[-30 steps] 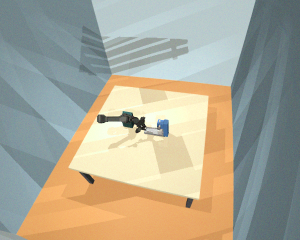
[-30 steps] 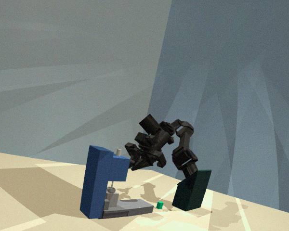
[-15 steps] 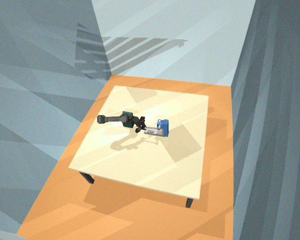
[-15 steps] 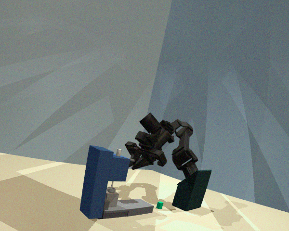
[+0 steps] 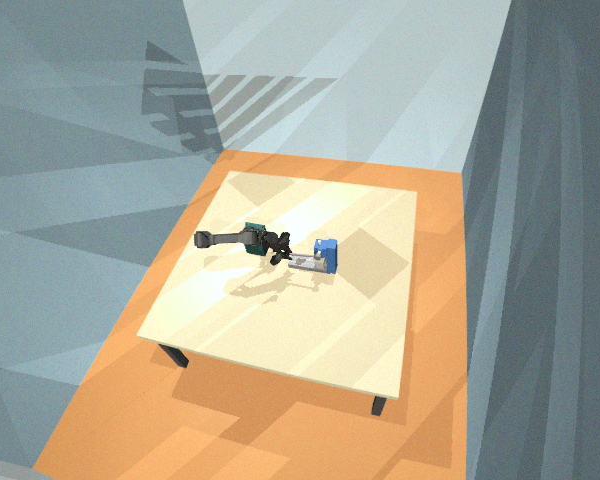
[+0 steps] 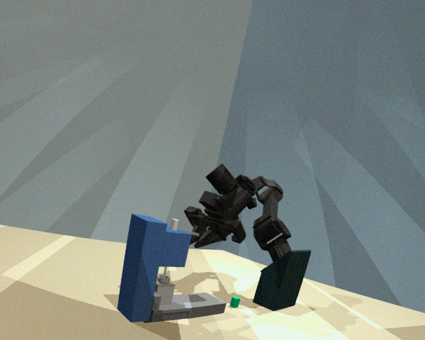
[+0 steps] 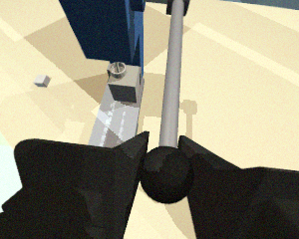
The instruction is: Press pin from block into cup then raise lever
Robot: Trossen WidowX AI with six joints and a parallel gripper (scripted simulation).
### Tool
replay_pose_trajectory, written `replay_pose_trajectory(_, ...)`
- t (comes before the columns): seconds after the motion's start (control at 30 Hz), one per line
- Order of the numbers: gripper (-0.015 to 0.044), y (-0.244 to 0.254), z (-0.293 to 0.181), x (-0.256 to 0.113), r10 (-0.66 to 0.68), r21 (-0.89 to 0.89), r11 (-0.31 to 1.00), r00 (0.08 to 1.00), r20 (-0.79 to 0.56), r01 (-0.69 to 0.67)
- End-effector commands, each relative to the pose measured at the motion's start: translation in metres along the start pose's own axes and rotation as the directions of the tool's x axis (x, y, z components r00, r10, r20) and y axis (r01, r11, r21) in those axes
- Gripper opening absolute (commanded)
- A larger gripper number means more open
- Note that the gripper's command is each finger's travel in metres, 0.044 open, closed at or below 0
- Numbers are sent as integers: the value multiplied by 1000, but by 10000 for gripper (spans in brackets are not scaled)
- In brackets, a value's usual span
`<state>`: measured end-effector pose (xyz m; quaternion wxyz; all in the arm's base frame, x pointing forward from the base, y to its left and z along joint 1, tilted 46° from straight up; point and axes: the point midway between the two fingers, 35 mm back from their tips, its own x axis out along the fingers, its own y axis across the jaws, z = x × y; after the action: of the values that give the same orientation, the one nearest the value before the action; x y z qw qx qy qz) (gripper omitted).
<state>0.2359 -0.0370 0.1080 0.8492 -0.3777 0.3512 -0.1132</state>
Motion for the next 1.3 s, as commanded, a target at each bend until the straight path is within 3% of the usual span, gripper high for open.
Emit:
replay_pose_trajectory(0.0, 0, 1, 5, -3, 8, 3, 1000, 1000, 16, -8)
replay_pose_trajectory(1.27, 0, 1, 14, -13, 8, 3, 1000, 1000, 15, -8)
